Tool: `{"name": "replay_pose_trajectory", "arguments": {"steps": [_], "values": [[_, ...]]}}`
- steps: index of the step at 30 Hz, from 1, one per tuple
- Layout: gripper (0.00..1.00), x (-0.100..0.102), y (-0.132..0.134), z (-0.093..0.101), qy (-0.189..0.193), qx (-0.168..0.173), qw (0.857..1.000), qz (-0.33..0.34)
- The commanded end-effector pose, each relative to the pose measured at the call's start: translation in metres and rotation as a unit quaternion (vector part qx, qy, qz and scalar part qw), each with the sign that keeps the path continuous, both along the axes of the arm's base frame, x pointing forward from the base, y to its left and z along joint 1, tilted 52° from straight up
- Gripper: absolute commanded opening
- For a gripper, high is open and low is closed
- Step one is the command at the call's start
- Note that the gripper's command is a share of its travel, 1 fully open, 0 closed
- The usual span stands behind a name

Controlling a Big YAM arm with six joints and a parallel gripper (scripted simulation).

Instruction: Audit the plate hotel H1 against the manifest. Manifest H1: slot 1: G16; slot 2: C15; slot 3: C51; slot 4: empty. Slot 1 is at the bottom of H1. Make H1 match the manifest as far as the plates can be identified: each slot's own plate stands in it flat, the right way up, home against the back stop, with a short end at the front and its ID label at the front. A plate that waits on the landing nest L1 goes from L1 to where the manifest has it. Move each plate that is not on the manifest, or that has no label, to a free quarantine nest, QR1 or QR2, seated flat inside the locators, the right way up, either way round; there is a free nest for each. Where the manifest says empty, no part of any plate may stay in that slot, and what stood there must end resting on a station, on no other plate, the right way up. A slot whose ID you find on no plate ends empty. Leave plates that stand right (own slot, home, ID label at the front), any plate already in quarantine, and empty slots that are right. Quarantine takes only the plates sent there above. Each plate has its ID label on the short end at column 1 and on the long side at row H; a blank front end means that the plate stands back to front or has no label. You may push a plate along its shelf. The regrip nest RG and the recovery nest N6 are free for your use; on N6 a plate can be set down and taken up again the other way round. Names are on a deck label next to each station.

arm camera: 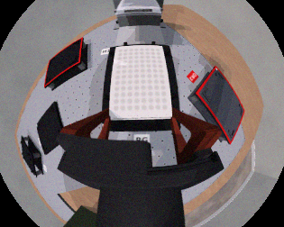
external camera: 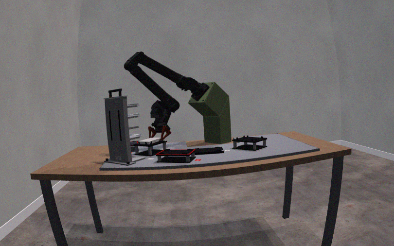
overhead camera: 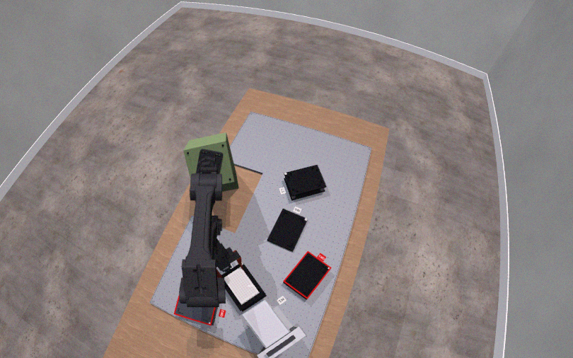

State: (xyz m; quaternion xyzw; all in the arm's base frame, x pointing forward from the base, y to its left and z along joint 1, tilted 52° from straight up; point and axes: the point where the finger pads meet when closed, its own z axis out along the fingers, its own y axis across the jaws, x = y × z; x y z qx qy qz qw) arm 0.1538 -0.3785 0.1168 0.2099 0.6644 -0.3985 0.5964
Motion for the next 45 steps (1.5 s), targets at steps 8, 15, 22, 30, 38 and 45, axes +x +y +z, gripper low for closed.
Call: {"name": "replay_pose_trajectory", "arguments": {"steps": [8,15,22,30,38,45], "values": [[0.86,0.007,0.001,-0.007,0.004,0.001,1.000,0.008],[0.86,0.008,-0.002,-0.010,0.005,0.005,1.000,0.008],[0.86,0.009,-0.003,-0.013,0.003,0.008,1.000,0.008],[0.86,0.009,-0.003,-0.013,0.003,0.008,1.000,0.008],[0.86,0.009,-0.003,-0.013,0.003,0.008,1.000,0.008],[0.86,0.009,-0.003,-0.013,0.003,0.008,1.000,0.008]]}}
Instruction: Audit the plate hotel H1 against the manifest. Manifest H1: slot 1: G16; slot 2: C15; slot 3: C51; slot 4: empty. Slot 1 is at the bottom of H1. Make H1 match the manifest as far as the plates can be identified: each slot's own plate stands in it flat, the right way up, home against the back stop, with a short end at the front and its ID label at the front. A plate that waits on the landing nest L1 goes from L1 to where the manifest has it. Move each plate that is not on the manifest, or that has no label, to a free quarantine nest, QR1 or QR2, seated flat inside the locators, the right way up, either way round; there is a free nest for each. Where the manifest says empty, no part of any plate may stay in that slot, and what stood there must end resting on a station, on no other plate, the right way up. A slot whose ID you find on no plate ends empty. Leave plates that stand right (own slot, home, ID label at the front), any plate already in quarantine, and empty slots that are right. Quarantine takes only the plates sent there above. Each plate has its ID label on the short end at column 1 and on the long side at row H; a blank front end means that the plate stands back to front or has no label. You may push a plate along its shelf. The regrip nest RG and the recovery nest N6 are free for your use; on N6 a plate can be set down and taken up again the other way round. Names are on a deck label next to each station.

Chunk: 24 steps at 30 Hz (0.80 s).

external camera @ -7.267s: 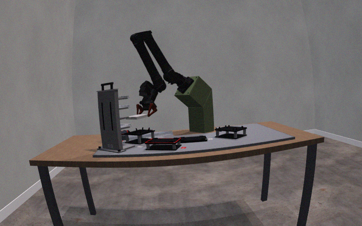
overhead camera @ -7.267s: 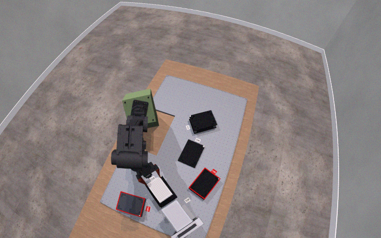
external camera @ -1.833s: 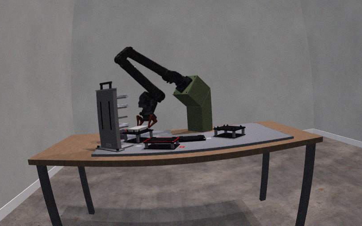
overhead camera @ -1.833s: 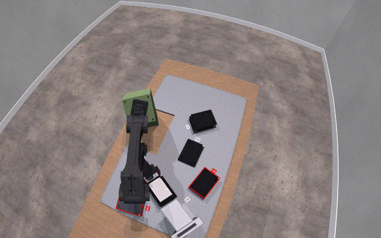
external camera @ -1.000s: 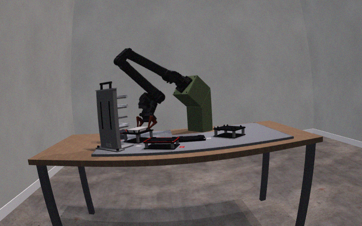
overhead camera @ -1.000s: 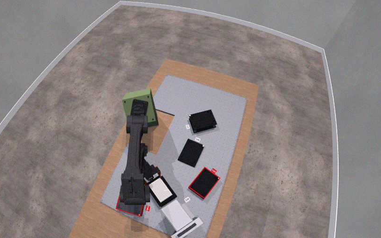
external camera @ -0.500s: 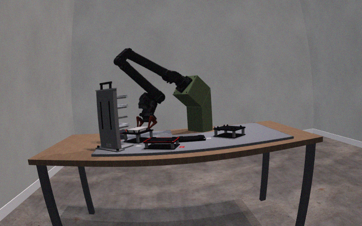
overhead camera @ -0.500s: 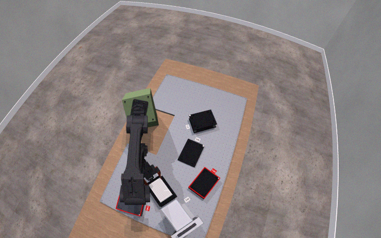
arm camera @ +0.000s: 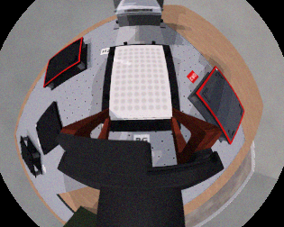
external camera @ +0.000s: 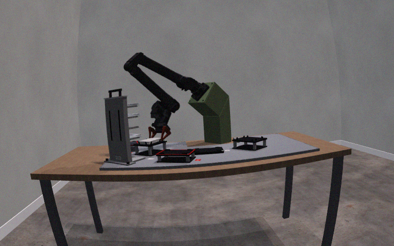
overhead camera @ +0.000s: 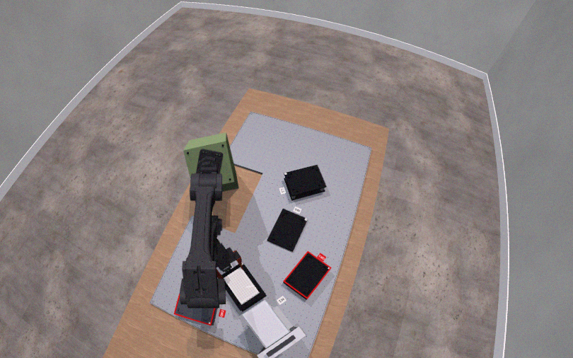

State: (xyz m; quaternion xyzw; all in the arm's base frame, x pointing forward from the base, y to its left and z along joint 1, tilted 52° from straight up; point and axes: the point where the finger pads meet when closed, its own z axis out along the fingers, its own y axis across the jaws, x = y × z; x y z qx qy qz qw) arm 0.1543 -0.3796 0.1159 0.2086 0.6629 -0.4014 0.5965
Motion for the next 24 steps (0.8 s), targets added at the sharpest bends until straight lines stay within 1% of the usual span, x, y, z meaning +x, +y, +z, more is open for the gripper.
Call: {"name": "replay_pose_trajectory", "arguments": {"steps": [1,11,12,24], "values": [[0.86,0.0085,-0.0022,-0.0119,0.003,0.012,1.000,0.009],[0.86,0.0085,-0.0022,-0.0119,0.003,0.012,1.000,0.009],[0.93,0.0085,-0.0022,-0.0119,0.003,0.012,1.000,0.009],[0.93,0.0084,-0.0023,-0.0119,-0.001,0.015,1.000,0.009]]}}
